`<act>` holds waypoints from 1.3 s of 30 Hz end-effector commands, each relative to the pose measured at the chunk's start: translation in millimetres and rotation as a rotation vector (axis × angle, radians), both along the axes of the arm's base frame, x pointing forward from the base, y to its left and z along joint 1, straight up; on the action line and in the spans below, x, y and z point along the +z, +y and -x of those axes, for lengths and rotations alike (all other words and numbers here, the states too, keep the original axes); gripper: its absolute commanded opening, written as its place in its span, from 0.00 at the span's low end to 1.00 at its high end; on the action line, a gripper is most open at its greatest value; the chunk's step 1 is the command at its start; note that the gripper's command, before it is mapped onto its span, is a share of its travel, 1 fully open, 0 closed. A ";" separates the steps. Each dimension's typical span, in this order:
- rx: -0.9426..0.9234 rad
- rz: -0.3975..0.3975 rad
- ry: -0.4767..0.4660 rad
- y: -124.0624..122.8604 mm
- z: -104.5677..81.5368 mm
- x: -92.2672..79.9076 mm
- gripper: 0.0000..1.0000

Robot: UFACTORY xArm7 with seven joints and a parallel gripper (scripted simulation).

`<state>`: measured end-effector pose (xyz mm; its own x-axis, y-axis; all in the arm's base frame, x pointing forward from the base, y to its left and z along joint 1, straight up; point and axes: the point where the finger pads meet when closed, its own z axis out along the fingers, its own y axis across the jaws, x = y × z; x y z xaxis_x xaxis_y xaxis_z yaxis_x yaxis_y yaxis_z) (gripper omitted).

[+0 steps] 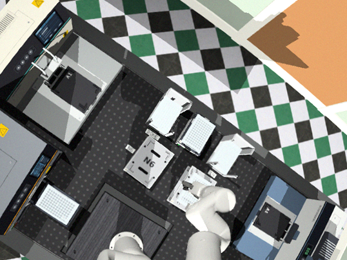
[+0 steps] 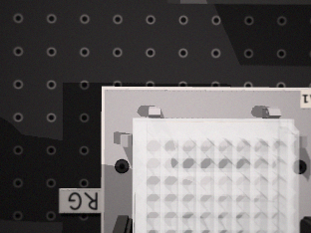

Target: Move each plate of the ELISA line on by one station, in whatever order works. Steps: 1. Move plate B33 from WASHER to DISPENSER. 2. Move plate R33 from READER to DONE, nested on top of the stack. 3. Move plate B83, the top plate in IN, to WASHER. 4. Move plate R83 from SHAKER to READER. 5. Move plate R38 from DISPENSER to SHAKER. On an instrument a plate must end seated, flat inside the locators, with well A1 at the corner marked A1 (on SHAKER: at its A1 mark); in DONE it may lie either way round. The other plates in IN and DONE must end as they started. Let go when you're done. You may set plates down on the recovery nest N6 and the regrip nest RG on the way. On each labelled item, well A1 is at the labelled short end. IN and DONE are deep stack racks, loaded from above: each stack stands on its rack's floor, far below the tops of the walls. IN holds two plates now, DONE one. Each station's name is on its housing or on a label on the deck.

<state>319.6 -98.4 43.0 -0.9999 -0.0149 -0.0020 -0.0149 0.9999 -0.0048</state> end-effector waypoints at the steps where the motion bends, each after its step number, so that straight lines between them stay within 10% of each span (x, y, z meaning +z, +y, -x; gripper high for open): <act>1: 0.000 0.001 -0.004 -0.4 -1.5 0.3 1.00; 25: 0.000 0.001 -0.004 -0.4 -1.6 -2.7 1.00; 26: 0.000 0.001 -0.004 -0.4 -1.6 -2.7 0.00; 39: 0.000 0.001 -0.004 -0.4 -1.5 -2.6 0.00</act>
